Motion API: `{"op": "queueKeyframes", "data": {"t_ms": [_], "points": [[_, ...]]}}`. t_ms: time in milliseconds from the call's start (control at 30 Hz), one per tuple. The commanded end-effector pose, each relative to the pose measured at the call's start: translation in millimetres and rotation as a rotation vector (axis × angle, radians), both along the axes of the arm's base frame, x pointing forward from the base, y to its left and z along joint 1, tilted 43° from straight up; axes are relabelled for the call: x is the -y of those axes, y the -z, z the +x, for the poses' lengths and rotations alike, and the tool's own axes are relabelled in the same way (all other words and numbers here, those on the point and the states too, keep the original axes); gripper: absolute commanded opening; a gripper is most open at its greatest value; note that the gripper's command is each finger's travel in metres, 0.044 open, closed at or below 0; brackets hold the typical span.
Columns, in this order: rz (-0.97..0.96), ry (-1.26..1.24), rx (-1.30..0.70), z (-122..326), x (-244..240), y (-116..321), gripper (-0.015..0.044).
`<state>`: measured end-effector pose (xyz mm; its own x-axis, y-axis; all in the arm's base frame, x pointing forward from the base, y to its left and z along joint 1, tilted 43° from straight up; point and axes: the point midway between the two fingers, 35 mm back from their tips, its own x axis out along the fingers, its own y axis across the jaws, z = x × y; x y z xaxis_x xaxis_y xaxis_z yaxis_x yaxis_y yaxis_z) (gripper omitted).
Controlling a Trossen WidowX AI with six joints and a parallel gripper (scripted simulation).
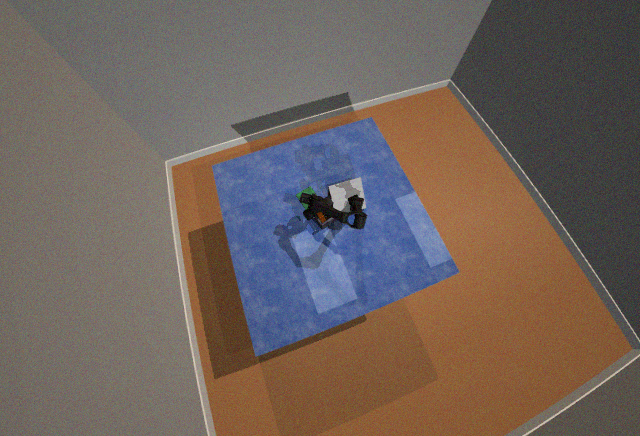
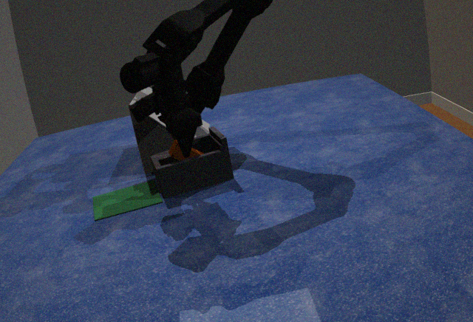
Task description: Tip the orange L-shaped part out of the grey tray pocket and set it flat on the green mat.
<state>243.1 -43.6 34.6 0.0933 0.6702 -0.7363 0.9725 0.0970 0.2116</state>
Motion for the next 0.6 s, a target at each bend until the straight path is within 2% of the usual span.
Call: {"op": "queueKeyframes", "data": {"t_ms": [0,67,233,567], "points": [[0.009,0.003,-0.006,-1.1,-5.5,4.1,0.0280],[0.009,0.003,-0.006,-1.1,-5.5,4.1,0.0280],[0.001,-0.001,-0.001,-0.2,-2.3,2.0,0.0149],[0.001,-0.001,-0.001,-0.2,-2.3,2.0,0.0082]]}}
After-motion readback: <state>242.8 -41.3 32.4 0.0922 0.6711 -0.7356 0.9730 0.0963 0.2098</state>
